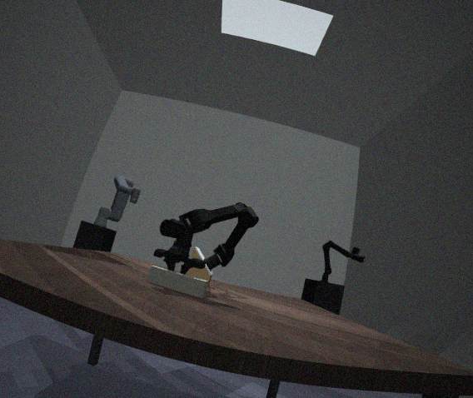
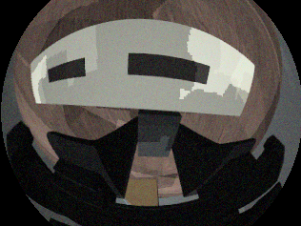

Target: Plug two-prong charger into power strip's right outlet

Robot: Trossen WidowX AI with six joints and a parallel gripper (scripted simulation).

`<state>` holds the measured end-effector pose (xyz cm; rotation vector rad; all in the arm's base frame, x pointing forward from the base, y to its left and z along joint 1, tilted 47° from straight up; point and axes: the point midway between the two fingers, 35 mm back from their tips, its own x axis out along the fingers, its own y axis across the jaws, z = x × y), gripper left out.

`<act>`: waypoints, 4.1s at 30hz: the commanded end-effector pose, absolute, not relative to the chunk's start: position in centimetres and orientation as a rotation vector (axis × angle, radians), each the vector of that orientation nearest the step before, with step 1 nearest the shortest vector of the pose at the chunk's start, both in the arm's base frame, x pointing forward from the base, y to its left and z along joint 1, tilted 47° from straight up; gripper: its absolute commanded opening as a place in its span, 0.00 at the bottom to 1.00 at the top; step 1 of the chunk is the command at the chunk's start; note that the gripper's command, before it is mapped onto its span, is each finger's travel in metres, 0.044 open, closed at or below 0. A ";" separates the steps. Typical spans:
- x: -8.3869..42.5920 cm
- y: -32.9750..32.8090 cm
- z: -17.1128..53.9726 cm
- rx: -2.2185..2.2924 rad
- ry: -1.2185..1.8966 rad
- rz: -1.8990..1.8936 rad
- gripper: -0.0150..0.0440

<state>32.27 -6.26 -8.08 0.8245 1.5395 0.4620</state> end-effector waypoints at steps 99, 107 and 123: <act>33.7 -6.7 -8.1 0.820 1.531 0.459 0.25; 33.8 -6.7 -8.1 0.820 1.531 0.459 0.25; 33.8 -6.5 -8.3 0.820 1.530 0.459 0.25</act>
